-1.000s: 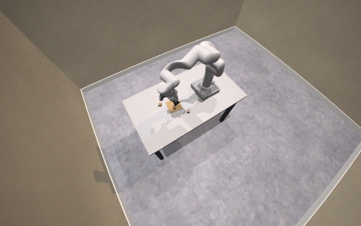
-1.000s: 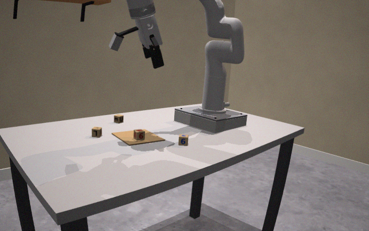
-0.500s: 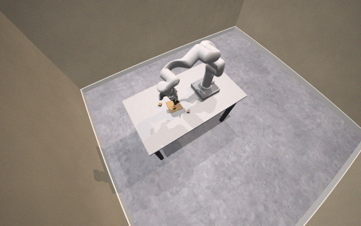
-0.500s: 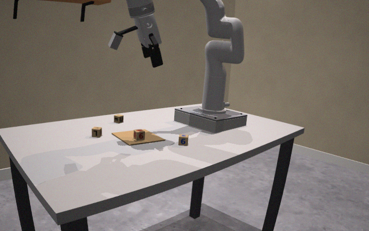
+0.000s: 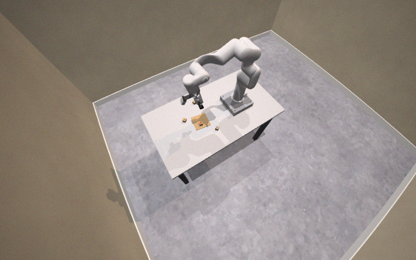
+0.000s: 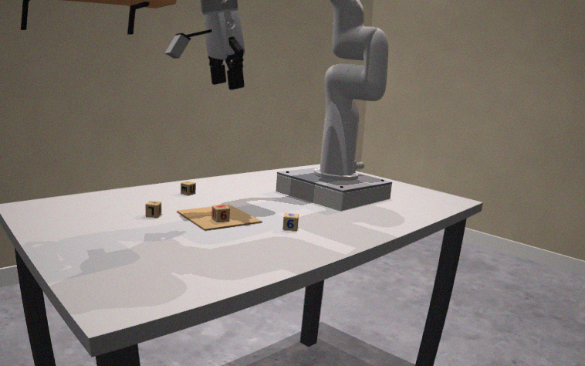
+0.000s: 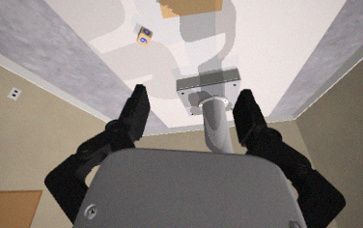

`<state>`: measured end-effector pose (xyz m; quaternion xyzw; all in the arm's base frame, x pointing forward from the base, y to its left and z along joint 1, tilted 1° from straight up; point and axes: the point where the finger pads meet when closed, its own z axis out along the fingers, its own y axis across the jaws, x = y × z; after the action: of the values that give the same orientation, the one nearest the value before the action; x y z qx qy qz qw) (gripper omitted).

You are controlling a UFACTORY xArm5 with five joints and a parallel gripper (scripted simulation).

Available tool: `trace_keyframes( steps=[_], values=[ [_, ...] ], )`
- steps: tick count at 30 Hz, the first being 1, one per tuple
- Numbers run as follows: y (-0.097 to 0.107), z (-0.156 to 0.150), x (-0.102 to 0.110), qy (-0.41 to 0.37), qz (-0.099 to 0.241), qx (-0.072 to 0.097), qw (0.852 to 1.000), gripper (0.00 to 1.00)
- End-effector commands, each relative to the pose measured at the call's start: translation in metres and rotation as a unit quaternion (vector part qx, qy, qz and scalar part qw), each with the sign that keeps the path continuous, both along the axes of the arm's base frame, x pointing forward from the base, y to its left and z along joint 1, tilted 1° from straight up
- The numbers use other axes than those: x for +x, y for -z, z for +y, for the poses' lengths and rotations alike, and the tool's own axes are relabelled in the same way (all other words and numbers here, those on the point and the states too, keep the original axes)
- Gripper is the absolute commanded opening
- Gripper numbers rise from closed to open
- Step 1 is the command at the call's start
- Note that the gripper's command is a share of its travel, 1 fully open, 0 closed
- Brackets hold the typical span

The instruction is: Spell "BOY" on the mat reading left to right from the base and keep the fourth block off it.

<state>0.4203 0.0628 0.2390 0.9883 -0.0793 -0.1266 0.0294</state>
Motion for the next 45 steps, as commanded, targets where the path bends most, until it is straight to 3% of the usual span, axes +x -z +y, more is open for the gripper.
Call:
trace_keyframes(
  steps=[1,7,10,12,13,14,16,19,21,22,26,28,30,31,33,34,36,40,45],
  values=[
    [-0.007,-0.027,-0.006,-0.034,-0.06,0.02,0.997,1.0],
    [-0.011,-0.055,-0.017,-0.069,-0.112,0.029,0.991,1.0],
    [-0.011,-0.055,-0.017,-0.069,-0.112,0.029,0.991,1.0],
    [0.007,-0.055,-0.009,-0.079,-0.146,0.028,0.986,1.0],
    [0.007,-0.055,-0.009,-0.079,-0.146,0.028,0.986,1.0],
    [0.019,-0.049,-0.002,-0.078,-0.16,0.028,0.984,1.0],
    [0.019,-0.049,-0.002,-0.078,-0.16,0.028,0.984,1.0],
    [0.045,-0.036,0.01,-0.077,-0.19,0.028,0.978,1.0],
    [0.045,-0.036,0.01,-0.077,-0.19,0.028,0.978,1.0],
    [0.057,-0.029,0.015,-0.076,-0.205,0.029,0.975,1.0],
    [0.057,-0.029,0.015,-0.076,-0.205,0.029,0.975,1.0],
    [0.081,-0.014,0.021,-0.074,-0.236,0.032,0.968,1.0],
    [0.081,-0.014,0.021,-0.074,-0.236,0.032,0.968,1.0],
    [0.092,-0.007,0.023,-0.073,-0.252,0.035,0.964,1.0],
    [0.092,-0.007,0.023,-0.073,-0.252,0.035,0.964,1.0],
    [0.103,0.0,0.024,-0.072,-0.267,0.038,0.96,1.0],
    [0.103,0.0,0.024,-0.072,-0.267,0.038,0.96,1.0],
    [0.122,0.015,0.023,-0.069,-0.298,0.046,0.951,1.0],
    [0.131,0.021,0.021,-0.068,-0.313,0.05,0.946,1.0]
  ],
)
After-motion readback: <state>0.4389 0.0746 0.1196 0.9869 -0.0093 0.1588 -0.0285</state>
